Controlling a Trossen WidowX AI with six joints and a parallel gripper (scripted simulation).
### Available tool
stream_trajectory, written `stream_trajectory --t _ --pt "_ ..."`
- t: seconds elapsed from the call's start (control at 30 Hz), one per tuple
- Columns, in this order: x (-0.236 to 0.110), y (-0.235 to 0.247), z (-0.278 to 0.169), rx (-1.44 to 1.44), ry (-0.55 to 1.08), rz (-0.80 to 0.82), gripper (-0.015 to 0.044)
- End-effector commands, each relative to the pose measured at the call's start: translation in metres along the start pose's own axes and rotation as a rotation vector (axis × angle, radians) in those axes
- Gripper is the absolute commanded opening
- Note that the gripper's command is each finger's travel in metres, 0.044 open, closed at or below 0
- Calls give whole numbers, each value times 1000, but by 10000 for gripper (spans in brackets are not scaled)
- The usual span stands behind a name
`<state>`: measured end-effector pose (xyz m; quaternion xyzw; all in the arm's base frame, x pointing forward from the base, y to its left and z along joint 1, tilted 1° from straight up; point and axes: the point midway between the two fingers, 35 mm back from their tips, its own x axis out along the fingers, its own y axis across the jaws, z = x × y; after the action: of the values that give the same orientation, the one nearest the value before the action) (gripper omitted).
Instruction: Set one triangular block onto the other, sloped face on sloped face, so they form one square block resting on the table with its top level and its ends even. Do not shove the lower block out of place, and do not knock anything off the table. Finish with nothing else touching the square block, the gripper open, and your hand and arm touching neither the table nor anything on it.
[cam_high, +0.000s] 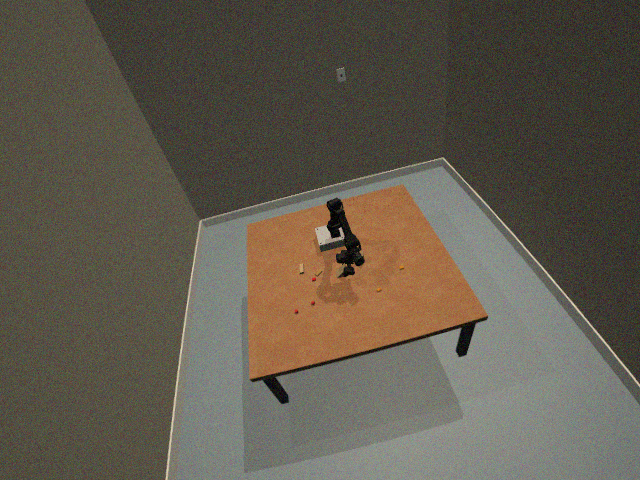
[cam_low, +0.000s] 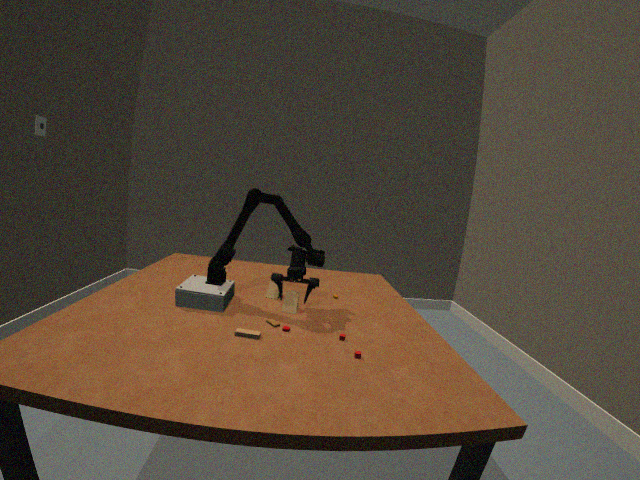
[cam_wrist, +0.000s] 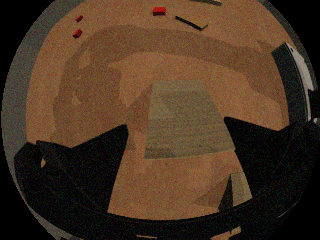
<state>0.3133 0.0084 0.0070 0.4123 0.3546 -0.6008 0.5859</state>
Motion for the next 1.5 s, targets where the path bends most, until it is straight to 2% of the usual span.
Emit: stream_trajectory --t 0.0,0.33,0.53,0.83,1.1,1.13,1.47 --pt "7 -2 1 -6 -7 -4 440" --pt "20 -5 1 -6 -7 -5 440" --pt "20 -5 1 -6 -7 -5 282" --pt "20 -5 1 -6 -7 -5 222" --pt "17 -5 2 -2 -4 -5 12" --pt "17 -5 2 -2 8 -7 0" --pt "12 -5 20 -2 267 -9 0"
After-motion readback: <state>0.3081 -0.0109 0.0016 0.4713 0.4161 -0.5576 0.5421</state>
